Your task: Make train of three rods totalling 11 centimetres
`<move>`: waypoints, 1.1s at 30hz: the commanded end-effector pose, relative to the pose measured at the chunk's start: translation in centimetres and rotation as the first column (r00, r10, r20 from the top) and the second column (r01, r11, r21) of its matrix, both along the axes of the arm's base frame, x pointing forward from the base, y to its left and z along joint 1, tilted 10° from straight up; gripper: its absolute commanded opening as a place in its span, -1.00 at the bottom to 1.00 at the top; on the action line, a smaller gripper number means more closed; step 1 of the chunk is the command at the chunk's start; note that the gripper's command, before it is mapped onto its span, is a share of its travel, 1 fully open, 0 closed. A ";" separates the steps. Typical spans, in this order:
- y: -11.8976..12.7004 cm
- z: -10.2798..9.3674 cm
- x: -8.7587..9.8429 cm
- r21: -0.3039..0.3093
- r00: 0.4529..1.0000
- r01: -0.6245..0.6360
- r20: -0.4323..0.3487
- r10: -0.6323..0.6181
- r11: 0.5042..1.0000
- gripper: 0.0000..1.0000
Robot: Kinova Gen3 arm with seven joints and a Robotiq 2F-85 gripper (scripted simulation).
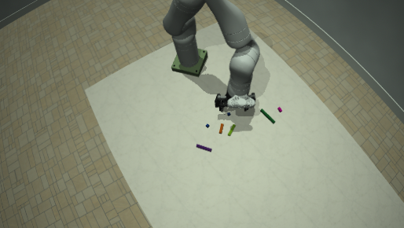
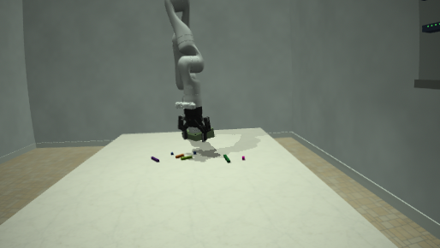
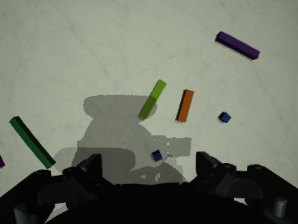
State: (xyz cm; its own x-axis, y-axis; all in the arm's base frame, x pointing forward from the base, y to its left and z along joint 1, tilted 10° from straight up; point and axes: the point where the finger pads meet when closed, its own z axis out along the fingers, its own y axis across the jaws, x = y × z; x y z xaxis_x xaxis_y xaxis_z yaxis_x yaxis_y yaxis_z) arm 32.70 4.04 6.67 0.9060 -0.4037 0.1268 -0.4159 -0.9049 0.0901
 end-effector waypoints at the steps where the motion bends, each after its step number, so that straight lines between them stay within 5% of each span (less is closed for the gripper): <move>1: -0.6 0.3 -0.1 0.010 0.994 0.104 0.019 -0.105 0.994 1.00; 10: -2.7 0.7 -0.4 0.074 0.856 0.507 0.071 -0.511 0.859 1.00; 12: -2.7 0.7 -0.4 0.074 0.856 0.507 0.071 -0.511 0.859 1.00; 25: -4.5 1.2 -0.6 0.155 0.589 0.788 0.093 -0.803 0.596 1.00; 33: -4.9 1.3 -0.6 0.171 0.529 0.826 0.093 -0.844 0.537 1.00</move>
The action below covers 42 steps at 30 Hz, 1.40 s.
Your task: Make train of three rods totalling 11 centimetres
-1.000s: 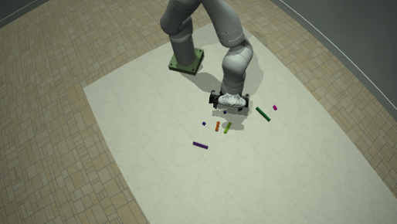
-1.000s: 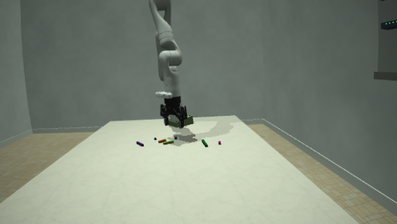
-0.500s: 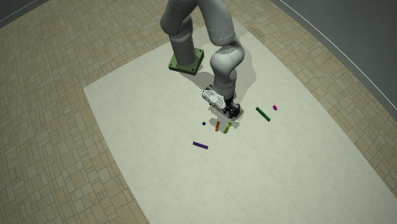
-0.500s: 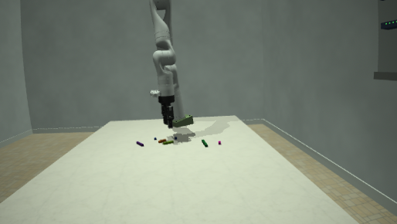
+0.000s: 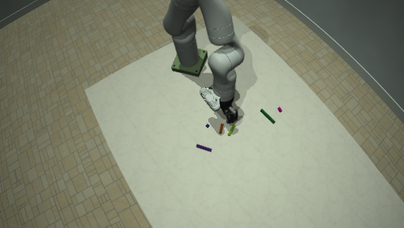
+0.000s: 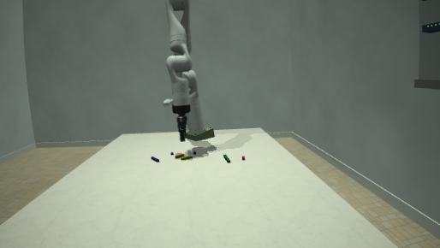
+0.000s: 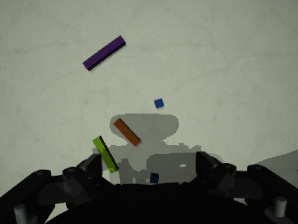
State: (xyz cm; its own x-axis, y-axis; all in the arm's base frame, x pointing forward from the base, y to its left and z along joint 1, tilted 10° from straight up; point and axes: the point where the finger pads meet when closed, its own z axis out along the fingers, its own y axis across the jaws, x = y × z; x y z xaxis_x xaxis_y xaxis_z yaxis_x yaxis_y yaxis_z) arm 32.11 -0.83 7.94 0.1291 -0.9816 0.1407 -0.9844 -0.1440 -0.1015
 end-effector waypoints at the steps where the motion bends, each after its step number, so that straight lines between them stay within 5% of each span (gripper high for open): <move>1: 0.0 0.1 0.0 0.002 1.000 0.014 0.005 -0.014 1.000 1.00; 42: -0.1 0.1 0.0 0.004 1.000 0.027 0.007 -0.027 1.000 1.00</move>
